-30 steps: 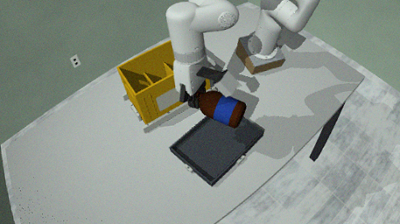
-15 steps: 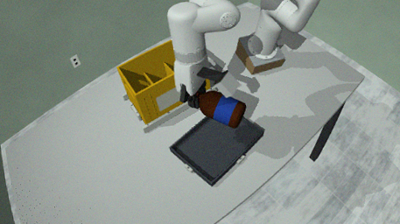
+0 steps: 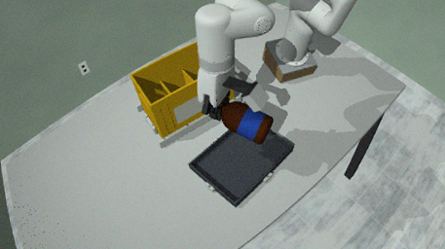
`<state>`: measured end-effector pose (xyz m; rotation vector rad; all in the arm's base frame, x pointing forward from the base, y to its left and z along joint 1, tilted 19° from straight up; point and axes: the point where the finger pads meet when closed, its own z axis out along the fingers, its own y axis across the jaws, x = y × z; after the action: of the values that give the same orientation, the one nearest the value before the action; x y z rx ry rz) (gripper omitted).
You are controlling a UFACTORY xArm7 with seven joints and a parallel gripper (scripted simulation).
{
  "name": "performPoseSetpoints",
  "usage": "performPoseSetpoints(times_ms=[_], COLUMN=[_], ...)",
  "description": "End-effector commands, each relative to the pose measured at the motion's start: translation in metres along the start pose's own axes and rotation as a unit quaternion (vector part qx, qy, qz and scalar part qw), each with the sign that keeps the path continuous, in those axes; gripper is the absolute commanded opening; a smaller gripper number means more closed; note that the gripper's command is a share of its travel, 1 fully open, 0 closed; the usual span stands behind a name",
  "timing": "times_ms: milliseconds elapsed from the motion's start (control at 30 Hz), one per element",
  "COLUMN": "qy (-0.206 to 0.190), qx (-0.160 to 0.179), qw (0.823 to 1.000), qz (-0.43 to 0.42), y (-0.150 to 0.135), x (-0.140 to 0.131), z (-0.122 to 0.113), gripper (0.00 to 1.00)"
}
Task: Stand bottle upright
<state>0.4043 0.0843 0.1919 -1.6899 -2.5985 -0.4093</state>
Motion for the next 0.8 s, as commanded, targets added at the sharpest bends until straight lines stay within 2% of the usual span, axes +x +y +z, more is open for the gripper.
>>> performPoseSetpoints(times_ms=[0,267,767], qy=[-0.015,-0.036,-0.043], qx=[-0.002,-0.004,-0.005], qw=[1.000,0.999,0.999], qz=[0.000,0.000,0.000], y=[0.0014,0.0020,0.0022], x=[-0.0004,0.0001,0.0003], z=[-0.0018,-0.0024,-0.0026], gripper=[0.00,0.00,0.00])
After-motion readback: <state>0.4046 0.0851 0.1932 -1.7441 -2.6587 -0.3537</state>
